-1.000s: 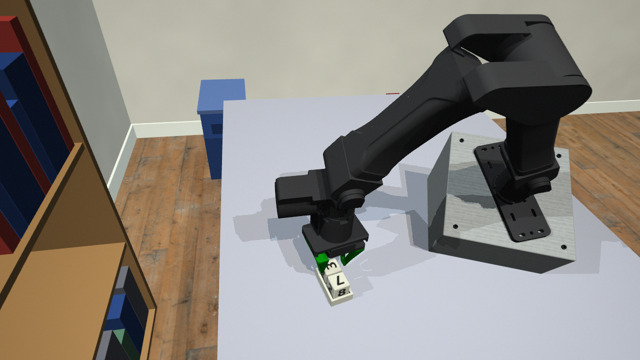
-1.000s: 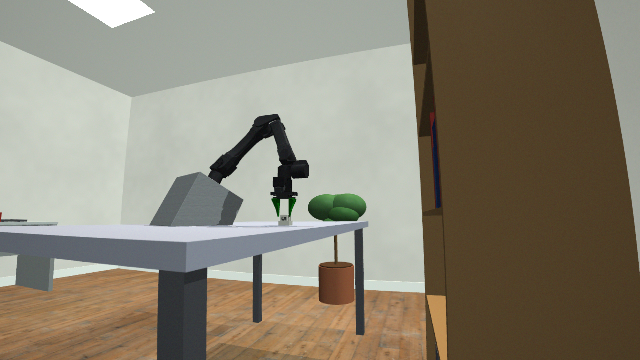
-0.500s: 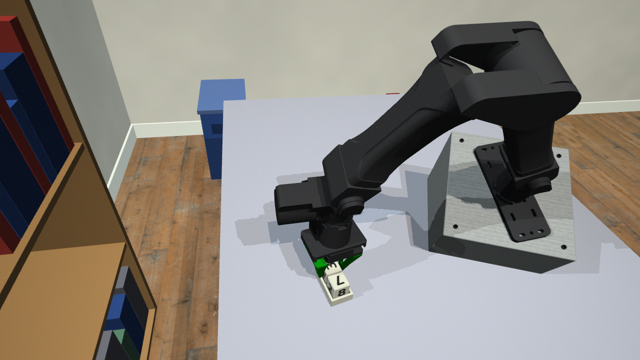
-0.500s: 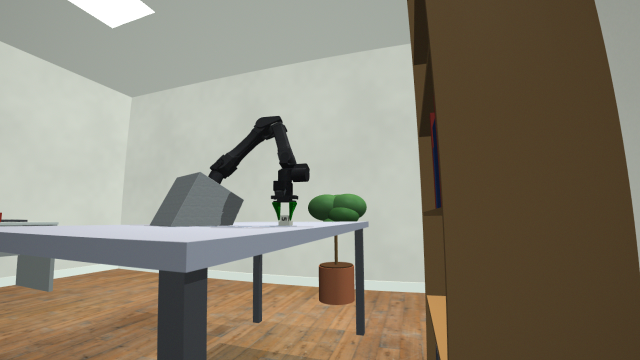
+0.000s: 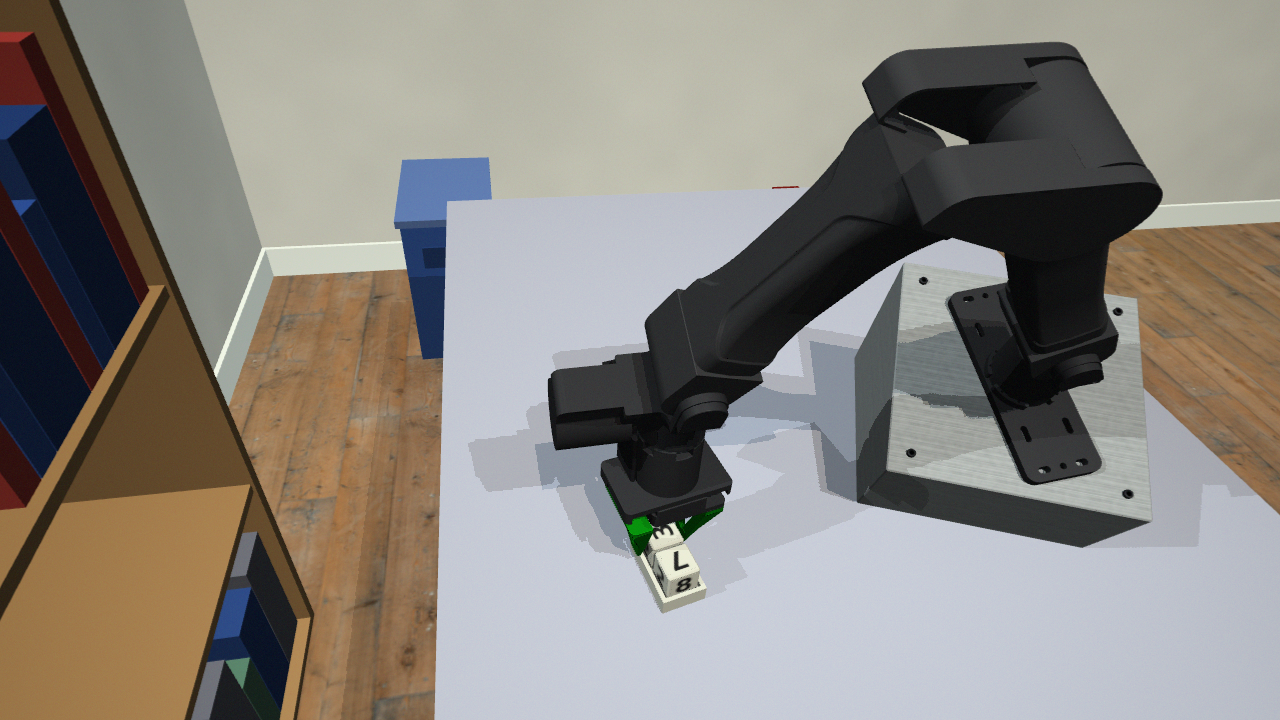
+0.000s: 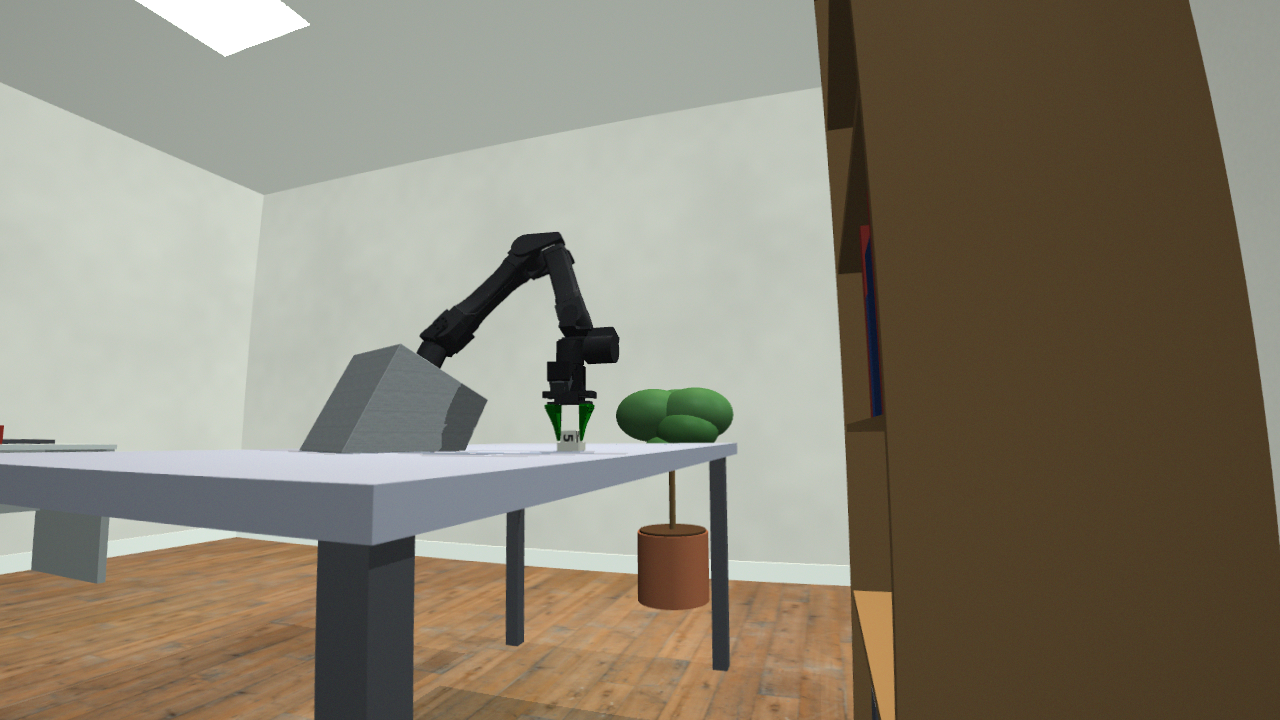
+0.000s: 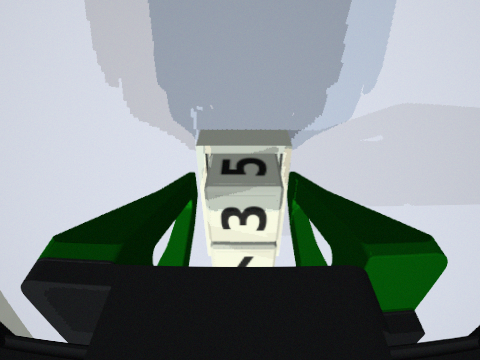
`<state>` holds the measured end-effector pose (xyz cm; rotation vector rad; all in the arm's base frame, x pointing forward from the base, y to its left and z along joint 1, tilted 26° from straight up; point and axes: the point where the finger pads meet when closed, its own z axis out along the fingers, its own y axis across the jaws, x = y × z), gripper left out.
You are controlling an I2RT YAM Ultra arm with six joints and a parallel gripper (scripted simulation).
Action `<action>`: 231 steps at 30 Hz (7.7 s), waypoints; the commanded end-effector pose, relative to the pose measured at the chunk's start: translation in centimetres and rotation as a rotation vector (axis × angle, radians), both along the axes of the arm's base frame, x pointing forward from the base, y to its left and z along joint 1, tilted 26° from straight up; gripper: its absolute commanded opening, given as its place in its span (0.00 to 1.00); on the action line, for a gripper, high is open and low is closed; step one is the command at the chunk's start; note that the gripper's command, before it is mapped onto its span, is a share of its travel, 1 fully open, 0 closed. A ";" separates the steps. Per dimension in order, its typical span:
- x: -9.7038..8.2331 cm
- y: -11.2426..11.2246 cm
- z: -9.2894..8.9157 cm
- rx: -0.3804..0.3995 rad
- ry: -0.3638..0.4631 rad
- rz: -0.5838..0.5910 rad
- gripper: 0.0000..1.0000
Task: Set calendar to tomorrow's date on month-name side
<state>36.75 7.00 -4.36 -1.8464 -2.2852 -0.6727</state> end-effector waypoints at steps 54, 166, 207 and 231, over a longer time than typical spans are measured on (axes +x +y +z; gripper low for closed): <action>0.2 -0.3 0.2 -0.010 -0.008 -0.005 0.27; -1.9 -3.7 9.5 -0.434 -0.982 2.132 0.27; -2.0 -3.5 9.6 -0.565 -1.290 2.812 0.27; -1.2 -1.9 6.1 -0.567 -1.288 2.810 0.27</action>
